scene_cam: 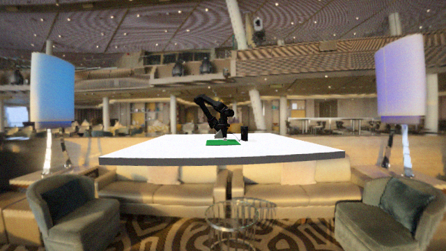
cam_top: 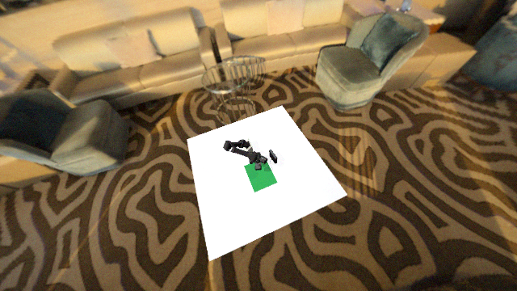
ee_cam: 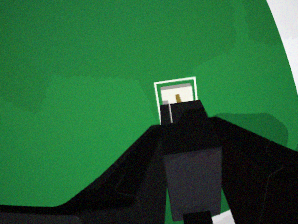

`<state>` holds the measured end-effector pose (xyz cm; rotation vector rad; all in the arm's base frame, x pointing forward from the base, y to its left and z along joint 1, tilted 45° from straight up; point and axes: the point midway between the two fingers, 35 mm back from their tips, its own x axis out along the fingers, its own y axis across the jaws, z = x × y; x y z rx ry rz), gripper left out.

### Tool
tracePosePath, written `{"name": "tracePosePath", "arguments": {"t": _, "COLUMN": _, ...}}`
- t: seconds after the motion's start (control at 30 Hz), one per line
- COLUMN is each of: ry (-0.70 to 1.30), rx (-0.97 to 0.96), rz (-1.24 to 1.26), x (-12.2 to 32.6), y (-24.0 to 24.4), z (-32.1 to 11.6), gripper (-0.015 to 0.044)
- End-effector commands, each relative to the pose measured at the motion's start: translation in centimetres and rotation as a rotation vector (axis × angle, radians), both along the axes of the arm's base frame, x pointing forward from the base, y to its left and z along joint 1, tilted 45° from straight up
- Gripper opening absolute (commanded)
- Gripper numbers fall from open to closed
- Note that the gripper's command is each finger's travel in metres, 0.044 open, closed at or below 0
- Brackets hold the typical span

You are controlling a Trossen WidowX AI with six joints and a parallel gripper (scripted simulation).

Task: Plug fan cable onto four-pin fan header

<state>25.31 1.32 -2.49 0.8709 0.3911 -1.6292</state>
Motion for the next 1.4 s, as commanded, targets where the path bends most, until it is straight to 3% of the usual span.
{"name": "tracePosePath", "arguments": {"t": 0.0, "ry": 0.002, "rx": -0.004, "rz": 0.006, "x": 0.01, "y": -0.11, "z": -0.1, "gripper": 0.0}}
{"name": "tracePosePath", "arguments": {"t": 1.37, "ry": 0.003, "rx": -0.004, "rz": 0.007, "x": -0.01, "y": -0.85, "z": -0.88, "gripper": 0.0}}
